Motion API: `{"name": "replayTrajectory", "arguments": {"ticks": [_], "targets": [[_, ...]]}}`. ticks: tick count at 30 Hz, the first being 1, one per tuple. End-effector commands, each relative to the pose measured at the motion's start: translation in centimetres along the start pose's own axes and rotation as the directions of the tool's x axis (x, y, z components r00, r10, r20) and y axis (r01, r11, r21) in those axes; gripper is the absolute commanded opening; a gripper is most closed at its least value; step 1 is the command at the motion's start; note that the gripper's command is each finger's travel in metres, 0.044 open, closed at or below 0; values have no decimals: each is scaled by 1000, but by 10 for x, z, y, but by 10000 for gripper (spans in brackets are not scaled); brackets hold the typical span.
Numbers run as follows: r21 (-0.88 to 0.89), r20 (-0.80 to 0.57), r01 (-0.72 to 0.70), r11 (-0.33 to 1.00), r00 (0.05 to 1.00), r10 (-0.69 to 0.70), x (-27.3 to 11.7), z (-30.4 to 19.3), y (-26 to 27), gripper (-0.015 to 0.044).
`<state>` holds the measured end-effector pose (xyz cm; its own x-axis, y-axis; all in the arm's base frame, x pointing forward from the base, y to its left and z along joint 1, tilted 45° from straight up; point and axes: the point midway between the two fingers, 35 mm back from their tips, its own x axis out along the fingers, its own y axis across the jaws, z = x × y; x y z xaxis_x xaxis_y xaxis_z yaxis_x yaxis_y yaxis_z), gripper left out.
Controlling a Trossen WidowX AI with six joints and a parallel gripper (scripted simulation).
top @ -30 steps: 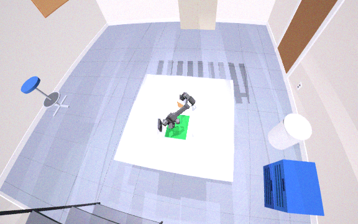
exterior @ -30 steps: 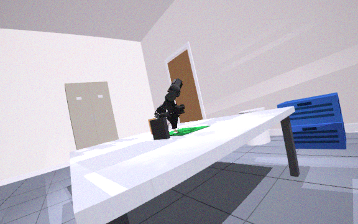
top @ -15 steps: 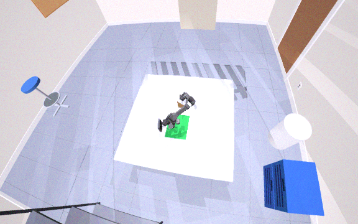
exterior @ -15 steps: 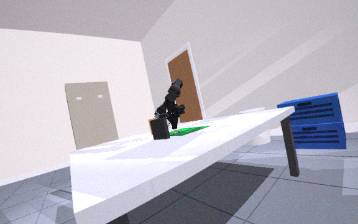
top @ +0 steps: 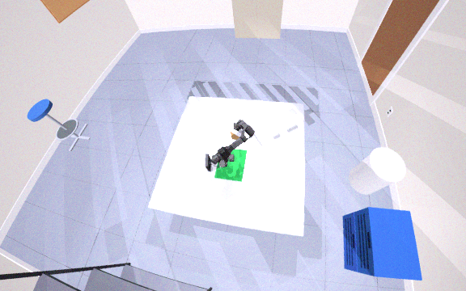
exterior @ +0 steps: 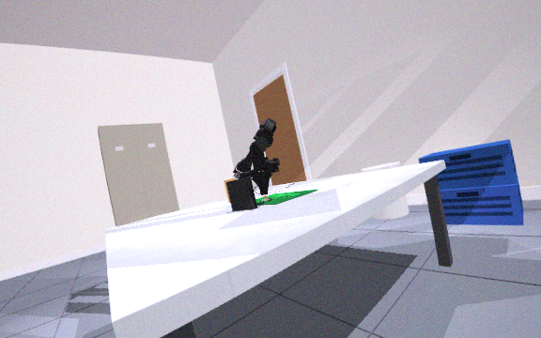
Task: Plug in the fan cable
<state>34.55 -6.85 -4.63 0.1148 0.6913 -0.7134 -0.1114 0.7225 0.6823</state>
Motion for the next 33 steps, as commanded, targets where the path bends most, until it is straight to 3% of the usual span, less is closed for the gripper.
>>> {"name": "replayTrajectory", "arguments": {"ticks": [1, 33], "targets": [[4, 2, -4, 1000, 1000, 4, 2, 0, 0, 0], [4, 3, -4, 1000, 1000, 4, 6, 0, 0, 0]]}}
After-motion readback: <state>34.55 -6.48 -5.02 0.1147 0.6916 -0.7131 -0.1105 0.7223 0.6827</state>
